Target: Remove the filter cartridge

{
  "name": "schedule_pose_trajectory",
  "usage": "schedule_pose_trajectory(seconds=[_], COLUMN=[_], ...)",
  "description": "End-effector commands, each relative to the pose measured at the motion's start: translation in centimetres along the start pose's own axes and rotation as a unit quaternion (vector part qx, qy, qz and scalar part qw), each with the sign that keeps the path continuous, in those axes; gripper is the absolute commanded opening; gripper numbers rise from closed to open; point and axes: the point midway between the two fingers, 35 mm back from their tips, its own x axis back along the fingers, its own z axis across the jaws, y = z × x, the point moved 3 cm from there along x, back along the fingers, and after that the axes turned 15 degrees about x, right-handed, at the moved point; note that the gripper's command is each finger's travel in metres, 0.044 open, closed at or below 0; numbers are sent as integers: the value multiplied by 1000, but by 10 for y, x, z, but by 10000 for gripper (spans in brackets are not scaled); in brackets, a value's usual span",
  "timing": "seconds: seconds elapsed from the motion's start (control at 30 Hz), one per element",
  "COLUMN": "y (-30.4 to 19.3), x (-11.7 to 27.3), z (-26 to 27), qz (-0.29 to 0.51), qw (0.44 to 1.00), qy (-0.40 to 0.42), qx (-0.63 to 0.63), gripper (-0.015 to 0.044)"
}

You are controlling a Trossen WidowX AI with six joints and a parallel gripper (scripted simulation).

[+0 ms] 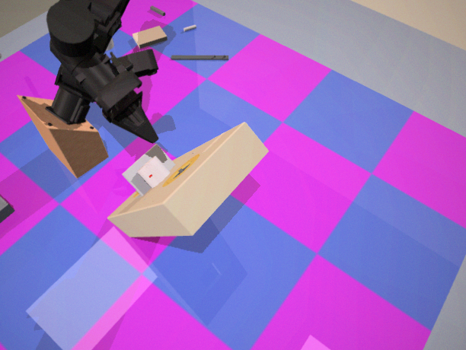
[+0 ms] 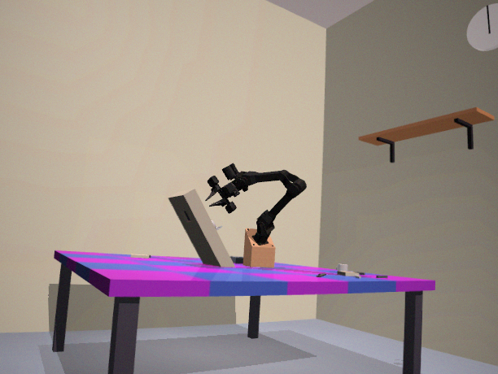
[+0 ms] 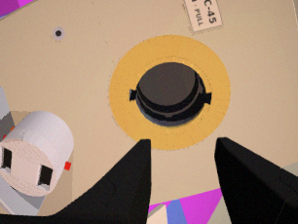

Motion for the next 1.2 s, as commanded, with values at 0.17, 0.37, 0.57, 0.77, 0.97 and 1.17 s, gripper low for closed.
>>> schedule_pose_trajectory(seconds=[0.17, 0.37, 0.57, 0.77, 0.97, 1.17], y=[0, -3, -9, -8, -8, -9], x=[40, 36, 8, -1, -2, -10], z=[-55, -47, 15, 52, 52, 56], qz=[2, 7, 69, 132, 132, 133], qw=[1000, 996, 894, 781, 781, 782], qy=[-3, 21, 124, 171, 171, 170], qx=[5, -81, -425, -585, -585, -585], gripper=[344, 344, 305, 305, 305, 305])
